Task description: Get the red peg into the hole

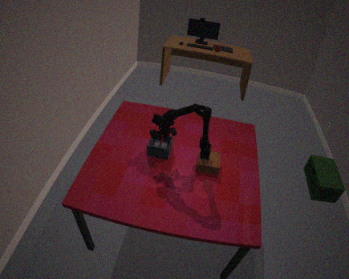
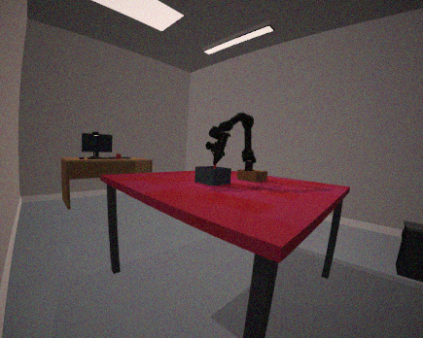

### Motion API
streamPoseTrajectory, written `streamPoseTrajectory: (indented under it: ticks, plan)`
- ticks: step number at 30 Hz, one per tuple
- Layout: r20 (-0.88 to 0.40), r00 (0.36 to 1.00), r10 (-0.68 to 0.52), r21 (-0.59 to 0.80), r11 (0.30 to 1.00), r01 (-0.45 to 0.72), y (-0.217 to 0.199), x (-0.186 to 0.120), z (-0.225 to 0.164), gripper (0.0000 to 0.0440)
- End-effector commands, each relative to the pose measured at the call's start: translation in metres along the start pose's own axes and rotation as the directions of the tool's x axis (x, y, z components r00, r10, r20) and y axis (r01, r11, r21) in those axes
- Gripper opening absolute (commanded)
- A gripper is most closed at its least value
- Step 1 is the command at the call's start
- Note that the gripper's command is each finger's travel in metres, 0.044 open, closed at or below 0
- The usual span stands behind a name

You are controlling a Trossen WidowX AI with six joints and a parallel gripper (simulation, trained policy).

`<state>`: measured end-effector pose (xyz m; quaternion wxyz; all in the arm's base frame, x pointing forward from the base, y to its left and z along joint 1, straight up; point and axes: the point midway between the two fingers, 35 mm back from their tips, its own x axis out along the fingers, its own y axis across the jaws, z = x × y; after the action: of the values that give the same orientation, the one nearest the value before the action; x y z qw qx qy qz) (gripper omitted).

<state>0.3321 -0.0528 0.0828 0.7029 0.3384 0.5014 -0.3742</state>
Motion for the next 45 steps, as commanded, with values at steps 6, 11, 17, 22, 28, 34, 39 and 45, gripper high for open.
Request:
streamPoseTrajectory:
  ticks: [6, 11, 17, 22, 28, 34, 39, 45]
  plan:
    - [-0.037, 0.999, -0.035, -0.025, 0.999, 0.034, -0.003, 0.028, 0.002, 0.0111]
    - [-0.043, 0.998, -0.054, -0.05, 0.997, 0.051, 0.0, 0.036, 0.008, 0.0175]
    - [-0.024, 0.999, -0.047, -0.073, 0.996, 0.045, 0.011, 0.04, 0.026, 0.031]
    - [-0.008, 0.999, -0.046, -0.084, 0.995, 0.045, 0.017, 0.041, 0.041, 0.041]
    - [0.046, 0.999, -0.013, -0.072, 0.997, 0.017, 0.026, 0.04, 0.064, 0.044]
    - [0.098, 0.995, 0.005, -0.053, 0.999, 0.0, 0.029, 0.037, 0.087, 0.044]
    - [0.132, 0.991, 0.017, -0.041, 0.999, -0.012, 0.032, 0.036, 0.101, 0.044]
    - [0.132, 0.991, 0.017, -0.041, 0.999, -0.012, 0.032, 0.036, 0.101, 0.044]
